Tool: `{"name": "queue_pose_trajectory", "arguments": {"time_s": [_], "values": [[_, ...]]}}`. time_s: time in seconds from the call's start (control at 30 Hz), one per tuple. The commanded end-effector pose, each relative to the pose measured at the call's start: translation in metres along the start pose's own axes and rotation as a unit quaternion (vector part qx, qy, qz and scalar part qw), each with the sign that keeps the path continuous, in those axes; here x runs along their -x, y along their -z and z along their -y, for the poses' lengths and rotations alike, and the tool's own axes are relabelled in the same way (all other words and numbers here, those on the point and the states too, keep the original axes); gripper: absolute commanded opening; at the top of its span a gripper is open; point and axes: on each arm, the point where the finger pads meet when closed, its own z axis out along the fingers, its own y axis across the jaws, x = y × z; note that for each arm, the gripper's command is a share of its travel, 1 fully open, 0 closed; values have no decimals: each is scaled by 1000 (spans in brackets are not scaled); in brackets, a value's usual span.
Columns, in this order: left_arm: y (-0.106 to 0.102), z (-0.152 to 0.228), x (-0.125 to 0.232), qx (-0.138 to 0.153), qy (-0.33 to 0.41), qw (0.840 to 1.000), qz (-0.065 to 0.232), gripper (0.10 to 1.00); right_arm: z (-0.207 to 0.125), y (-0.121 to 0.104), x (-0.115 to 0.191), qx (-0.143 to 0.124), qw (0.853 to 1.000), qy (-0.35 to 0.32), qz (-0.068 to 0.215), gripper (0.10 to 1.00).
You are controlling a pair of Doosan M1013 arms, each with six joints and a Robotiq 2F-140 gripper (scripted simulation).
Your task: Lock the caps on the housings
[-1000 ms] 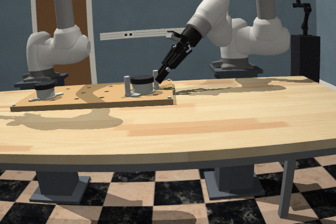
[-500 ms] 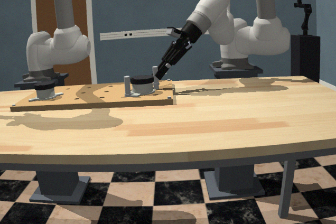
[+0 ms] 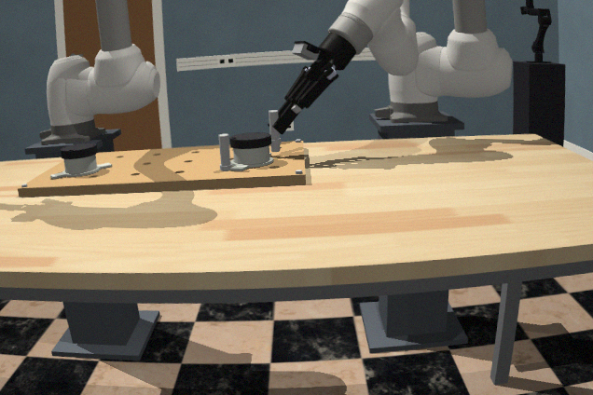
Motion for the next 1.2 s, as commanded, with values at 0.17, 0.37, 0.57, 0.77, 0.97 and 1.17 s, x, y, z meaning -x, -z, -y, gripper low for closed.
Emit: {"name": "queue_pose_trajectory", "arguments": {"time_s": [0.17, 0.37, 0.57, 0.77, 0.97, 1.17], "values": [[0, 0, -1, 0, 0, 1000, 0, 99, 0, 1, 0, 0, 1000, 0, -1, 1000], [0, 0, -1, 0, 0, 1000, 0, 99, 0, 1, 0, 0, 1000, 0, -1, 1000], [0, 0, -1, 0, 0, 1000, 0, 99, 0, 1, 0, 0, 1000, 0, -1, 1000], [0, 0, -1, 0, 0, 1000, 0, 99, 0, 1, 0, 0, 1000, 0, -1, 1000], [2, -1, -1, 0, 0, 1000, 0, 99, 0, 1, 0, 0, 1000, 0, -1, 1000], [22, -23, -2, 0, 0, 1000, 0, 99, 0, 1, 0, 0, 1000, 0, -1, 1000]]}}
